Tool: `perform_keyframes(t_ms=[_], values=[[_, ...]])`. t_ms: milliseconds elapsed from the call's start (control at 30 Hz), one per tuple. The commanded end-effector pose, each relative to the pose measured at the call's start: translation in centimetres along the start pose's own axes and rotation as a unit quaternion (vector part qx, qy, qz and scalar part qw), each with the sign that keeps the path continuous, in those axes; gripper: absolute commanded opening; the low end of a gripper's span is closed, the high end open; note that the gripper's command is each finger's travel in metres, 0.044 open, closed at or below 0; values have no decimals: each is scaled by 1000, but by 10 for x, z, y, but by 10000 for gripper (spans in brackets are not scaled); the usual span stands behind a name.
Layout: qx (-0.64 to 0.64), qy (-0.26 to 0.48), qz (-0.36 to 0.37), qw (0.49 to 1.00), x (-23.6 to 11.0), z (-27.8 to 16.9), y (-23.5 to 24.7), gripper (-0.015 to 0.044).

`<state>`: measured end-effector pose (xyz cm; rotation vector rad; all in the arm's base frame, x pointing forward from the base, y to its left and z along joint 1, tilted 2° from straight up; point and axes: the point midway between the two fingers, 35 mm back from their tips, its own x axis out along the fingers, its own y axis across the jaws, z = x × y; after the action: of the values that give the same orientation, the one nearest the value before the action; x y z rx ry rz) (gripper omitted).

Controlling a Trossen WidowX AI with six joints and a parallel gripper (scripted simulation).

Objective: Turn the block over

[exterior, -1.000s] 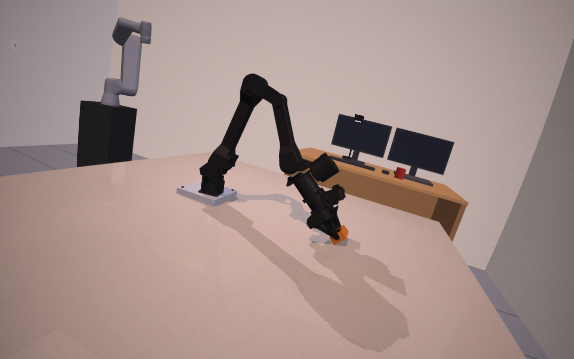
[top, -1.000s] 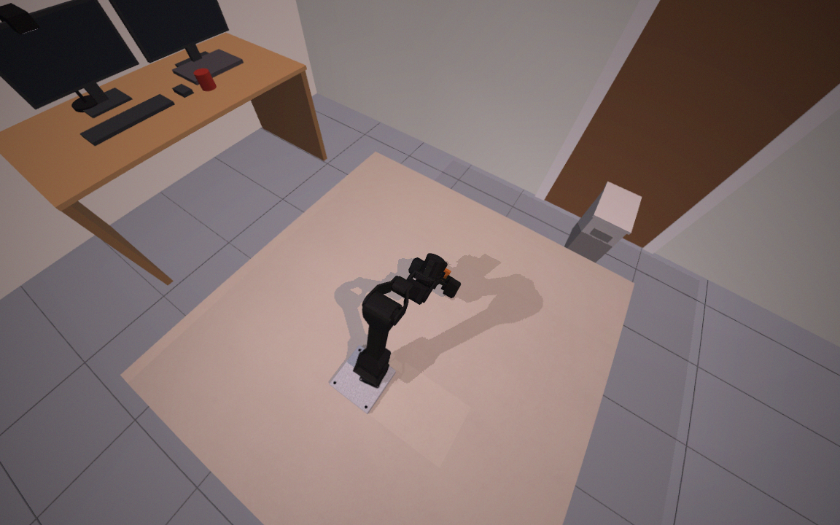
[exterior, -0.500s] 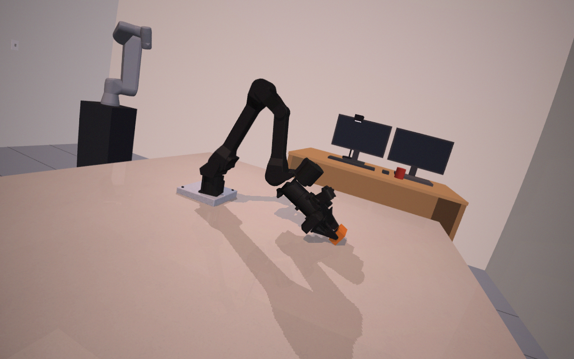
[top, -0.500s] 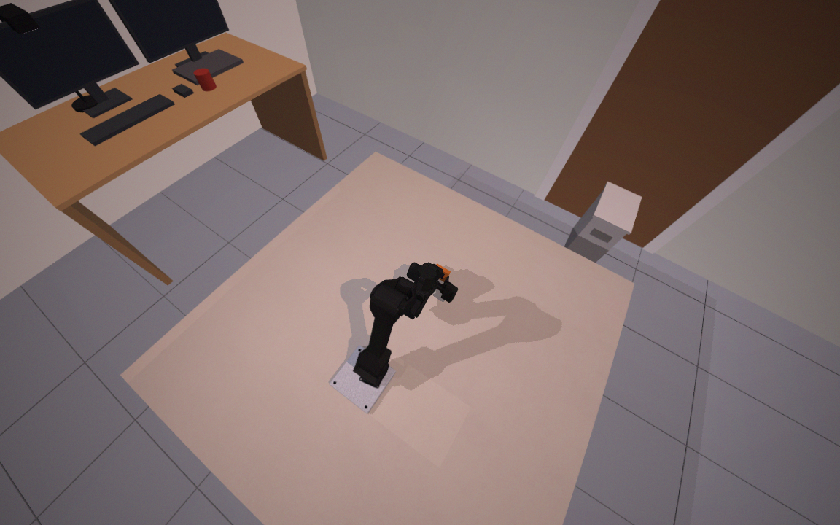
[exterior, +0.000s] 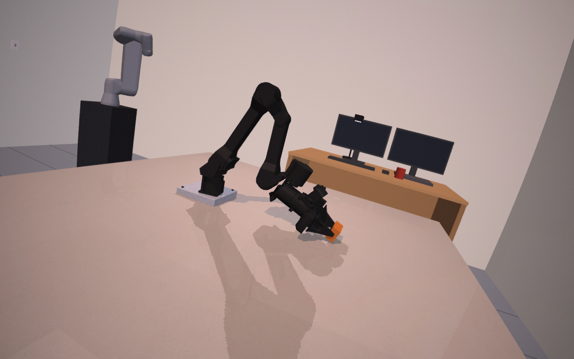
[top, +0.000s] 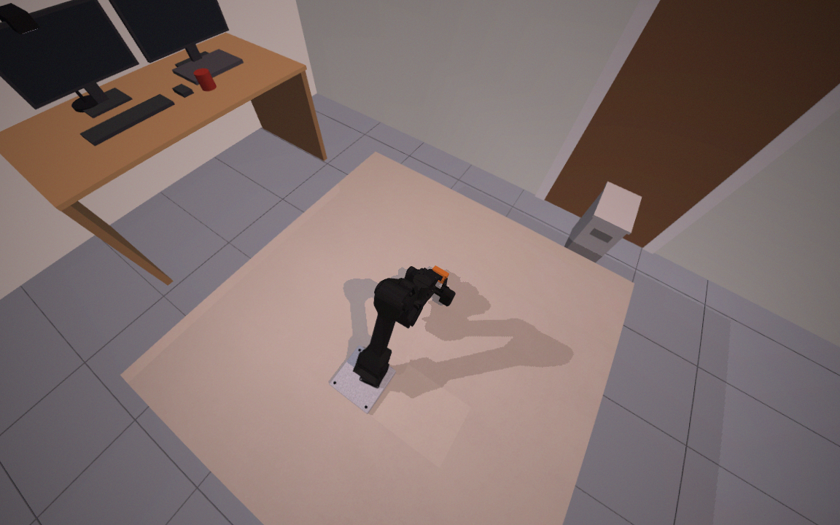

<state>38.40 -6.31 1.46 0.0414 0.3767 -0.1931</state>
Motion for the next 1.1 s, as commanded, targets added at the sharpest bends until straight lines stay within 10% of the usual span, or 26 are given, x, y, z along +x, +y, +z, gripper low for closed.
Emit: perform_keyframes(t_ms=[0, 300, 867, 1067], values=[[-3, -6, -2, 1000, -1, 1, 0, 0], [-3, -6, -2, 1000, -1, 1, 0, 0], [-3, -6, -2, 1000, -1, 1, 0, 440], [-3, -6, -2, 1000, -1, 1, 0, 440]])
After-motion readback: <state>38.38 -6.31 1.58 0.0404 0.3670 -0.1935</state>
